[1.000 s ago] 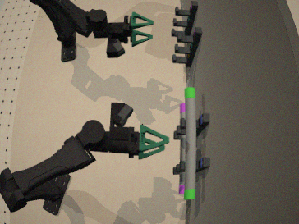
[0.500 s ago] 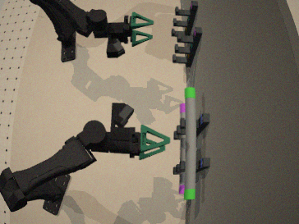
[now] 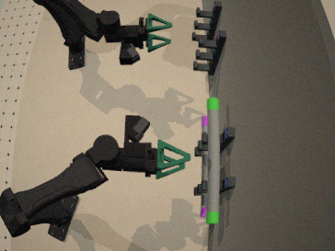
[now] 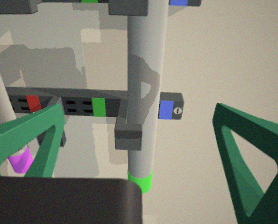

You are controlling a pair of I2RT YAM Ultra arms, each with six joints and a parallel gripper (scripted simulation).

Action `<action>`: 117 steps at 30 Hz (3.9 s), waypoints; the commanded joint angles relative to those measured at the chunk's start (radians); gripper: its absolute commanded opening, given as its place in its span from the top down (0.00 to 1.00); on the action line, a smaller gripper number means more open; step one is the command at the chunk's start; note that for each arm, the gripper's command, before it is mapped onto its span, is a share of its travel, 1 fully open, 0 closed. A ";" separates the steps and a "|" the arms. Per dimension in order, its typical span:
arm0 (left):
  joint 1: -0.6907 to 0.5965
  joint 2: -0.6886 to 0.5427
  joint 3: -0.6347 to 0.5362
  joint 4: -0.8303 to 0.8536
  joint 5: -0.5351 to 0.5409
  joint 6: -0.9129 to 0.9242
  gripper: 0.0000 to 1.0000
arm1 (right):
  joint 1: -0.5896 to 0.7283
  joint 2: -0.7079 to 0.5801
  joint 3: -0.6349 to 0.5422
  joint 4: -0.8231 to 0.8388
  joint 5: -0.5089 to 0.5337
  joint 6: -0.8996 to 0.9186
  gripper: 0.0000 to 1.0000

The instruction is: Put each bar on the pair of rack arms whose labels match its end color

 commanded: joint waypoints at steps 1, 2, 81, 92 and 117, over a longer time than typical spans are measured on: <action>-0.009 0.006 -0.010 0.011 -0.006 -0.001 0.00 | -0.012 -0.011 0.035 -0.004 -0.008 0.002 0.00; -0.009 0.006 -0.010 0.011 -0.006 -0.001 0.00 | -0.012 -0.012 0.036 -0.005 -0.008 0.002 0.00; -0.009 0.006 -0.010 0.011 -0.006 -0.001 0.00 | -0.043 0.023 0.111 -0.045 -0.039 0.002 0.00; -0.009 0.006 -0.010 0.011 -0.006 -0.001 0.00 | -0.067 0.069 0.120 -0.009 -0.064 0.001 0.00; -0.009 0.006 -0.010 0.011 -0.006 -0.001 0.00 | -0.110 0.151 0.204 -0.011 -0.106 0.002 0.00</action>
